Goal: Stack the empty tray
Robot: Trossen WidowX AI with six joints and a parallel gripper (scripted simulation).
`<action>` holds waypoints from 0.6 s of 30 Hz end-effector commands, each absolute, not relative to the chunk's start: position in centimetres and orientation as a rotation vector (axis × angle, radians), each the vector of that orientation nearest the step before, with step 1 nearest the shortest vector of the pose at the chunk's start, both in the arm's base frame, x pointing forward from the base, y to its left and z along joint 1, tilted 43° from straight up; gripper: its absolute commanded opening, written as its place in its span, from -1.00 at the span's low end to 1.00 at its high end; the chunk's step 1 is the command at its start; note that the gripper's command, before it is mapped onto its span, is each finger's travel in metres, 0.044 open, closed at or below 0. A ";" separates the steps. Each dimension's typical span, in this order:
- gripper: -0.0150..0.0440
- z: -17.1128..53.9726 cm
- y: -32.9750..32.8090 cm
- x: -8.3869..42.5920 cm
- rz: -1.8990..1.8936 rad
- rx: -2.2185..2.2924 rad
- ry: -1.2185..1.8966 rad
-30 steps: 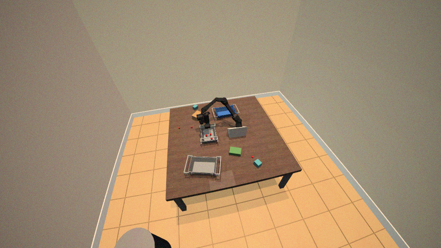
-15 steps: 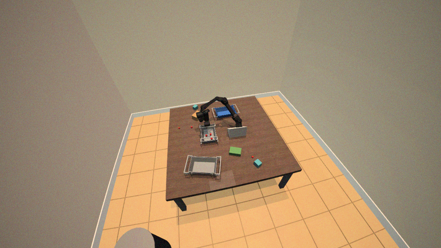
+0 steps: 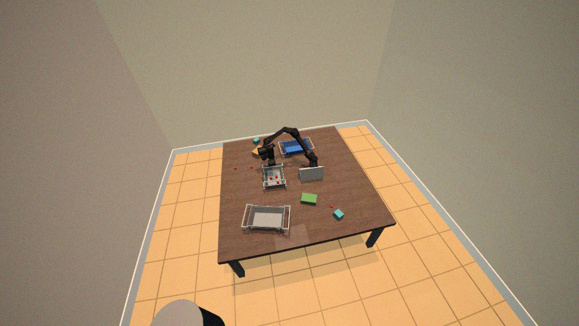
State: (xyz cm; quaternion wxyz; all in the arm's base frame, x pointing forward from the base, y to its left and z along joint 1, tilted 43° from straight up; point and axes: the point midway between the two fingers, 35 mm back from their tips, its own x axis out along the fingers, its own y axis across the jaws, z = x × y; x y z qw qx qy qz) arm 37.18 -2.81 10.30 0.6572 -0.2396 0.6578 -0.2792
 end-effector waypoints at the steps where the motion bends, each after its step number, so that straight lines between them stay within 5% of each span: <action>1: -0.39 10.2 -2.9 37.2 -0.632 -0.543 1.491; 18: -0.49 10.3 -2.8 37.2 -0.633 -0.543 1.490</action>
